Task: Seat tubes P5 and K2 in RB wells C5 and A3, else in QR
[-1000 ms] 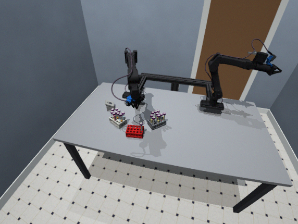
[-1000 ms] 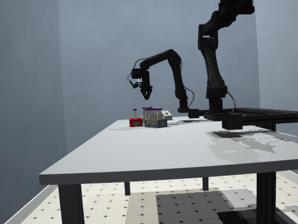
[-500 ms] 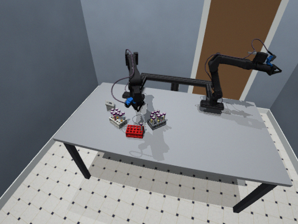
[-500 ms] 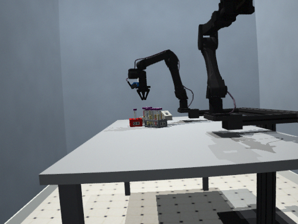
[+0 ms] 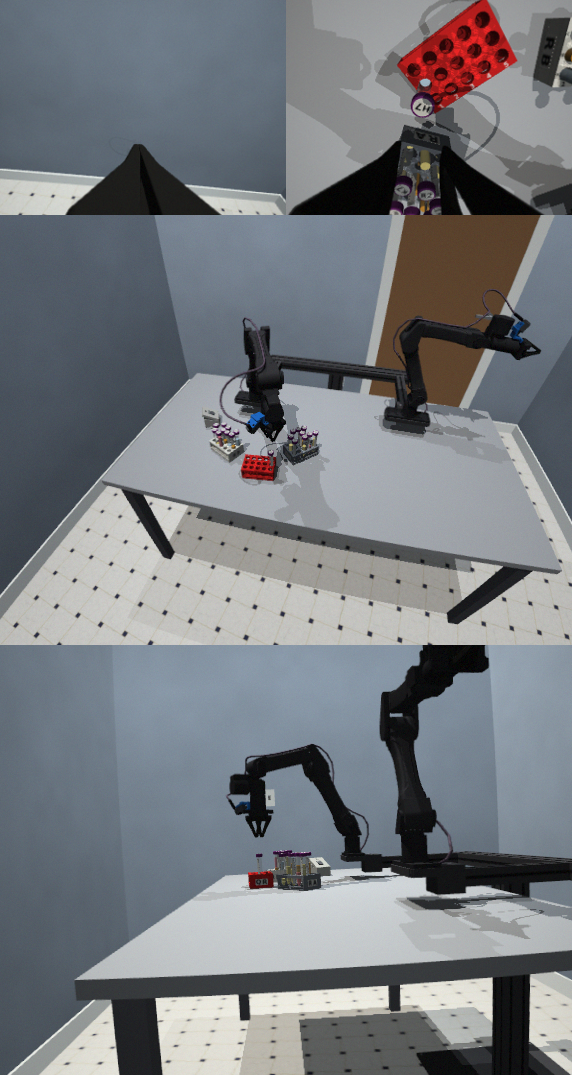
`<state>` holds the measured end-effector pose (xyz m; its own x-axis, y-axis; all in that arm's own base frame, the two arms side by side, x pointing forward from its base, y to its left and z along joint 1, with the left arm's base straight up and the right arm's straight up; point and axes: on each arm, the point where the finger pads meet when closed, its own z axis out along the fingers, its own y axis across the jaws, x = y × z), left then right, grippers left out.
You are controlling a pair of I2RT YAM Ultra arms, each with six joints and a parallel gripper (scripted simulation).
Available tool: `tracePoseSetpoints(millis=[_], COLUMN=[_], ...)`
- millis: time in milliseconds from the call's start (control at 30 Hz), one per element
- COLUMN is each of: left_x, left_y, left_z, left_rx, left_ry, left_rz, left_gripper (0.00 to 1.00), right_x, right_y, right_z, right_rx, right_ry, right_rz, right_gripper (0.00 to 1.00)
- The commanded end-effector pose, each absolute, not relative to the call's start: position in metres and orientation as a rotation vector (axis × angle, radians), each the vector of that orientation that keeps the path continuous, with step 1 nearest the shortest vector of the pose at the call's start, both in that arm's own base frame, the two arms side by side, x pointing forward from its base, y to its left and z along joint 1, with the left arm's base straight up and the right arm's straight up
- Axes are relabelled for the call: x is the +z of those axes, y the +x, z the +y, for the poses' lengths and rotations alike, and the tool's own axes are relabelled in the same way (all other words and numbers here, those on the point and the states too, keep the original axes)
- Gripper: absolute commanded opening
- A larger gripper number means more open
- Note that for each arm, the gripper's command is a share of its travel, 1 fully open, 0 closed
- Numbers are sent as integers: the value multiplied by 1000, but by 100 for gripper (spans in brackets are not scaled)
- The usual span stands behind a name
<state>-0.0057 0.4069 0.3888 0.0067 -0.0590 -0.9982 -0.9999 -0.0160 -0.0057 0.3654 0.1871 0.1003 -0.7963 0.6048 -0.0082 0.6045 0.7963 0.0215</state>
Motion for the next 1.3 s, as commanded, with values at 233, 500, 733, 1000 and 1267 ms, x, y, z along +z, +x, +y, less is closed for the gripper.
tracePoseSetpoints(millis=[233,500,733,1000,1267], left_x=[416,416,416,416,416], left_y=[-7,-7,-7,-7,-7], left_z=[398,398,398,398,398], left_rx=[1221,1221,1221,1221,1221], left_ry=[-1221,-1221,-1221,-1221,-1221], left_rz=[1202,1202,1202,1202,1202], left_gripper=[0,0,0,0,0], right_x=[115,107,97,71,58], right_y=[367,363,366,367,368], right_z=[188,184,185,185,185], right_rx=[10,-3,8,-23,-23], right_ry=[1029,1013,1011,1018,1018], right_rz=[2956,2970,2963,2981,2981], right_gripper=[30,30,30,30,30])
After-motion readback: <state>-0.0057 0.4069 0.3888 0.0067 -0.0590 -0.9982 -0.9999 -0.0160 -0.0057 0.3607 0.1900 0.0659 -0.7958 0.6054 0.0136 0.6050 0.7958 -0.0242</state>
